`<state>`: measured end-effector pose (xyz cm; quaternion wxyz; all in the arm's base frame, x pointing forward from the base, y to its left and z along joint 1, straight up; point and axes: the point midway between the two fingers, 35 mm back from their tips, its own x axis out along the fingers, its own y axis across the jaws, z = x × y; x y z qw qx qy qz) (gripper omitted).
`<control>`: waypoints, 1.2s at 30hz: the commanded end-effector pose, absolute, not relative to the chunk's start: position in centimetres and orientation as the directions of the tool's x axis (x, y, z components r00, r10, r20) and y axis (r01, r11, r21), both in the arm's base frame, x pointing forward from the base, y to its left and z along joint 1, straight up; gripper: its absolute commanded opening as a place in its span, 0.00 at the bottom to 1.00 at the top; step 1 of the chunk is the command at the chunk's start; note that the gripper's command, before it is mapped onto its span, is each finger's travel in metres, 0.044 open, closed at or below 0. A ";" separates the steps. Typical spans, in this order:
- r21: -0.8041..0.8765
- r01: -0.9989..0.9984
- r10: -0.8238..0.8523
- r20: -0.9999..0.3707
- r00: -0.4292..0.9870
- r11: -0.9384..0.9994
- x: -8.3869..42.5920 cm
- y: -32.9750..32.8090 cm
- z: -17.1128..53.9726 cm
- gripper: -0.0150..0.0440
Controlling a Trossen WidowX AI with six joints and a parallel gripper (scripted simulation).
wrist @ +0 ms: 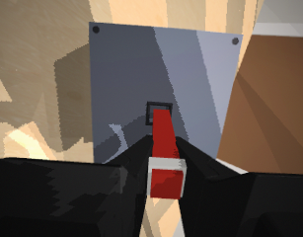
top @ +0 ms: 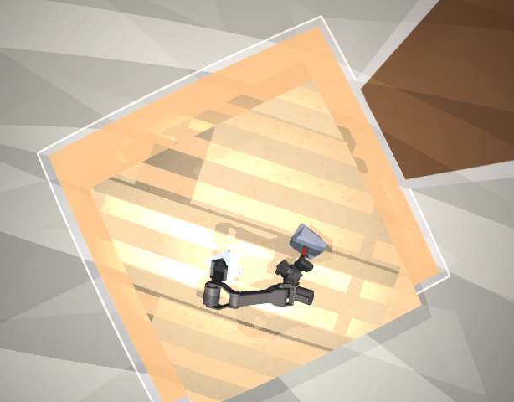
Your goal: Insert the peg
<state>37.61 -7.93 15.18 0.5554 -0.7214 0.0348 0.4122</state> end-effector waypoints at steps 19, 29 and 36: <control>-0.772 -0.513 0.408 -0.635 0.656 -0.376 38.2 -7.6 14.3 0.25; -0.772 -0.513 0.408 -0.635 0.656 -0.376 38.6 -7.3 14.0 0.25; -0.772 -0.512 0.408 -0.635 0.656 -0.376 38.9 -7.2 13.8 0.25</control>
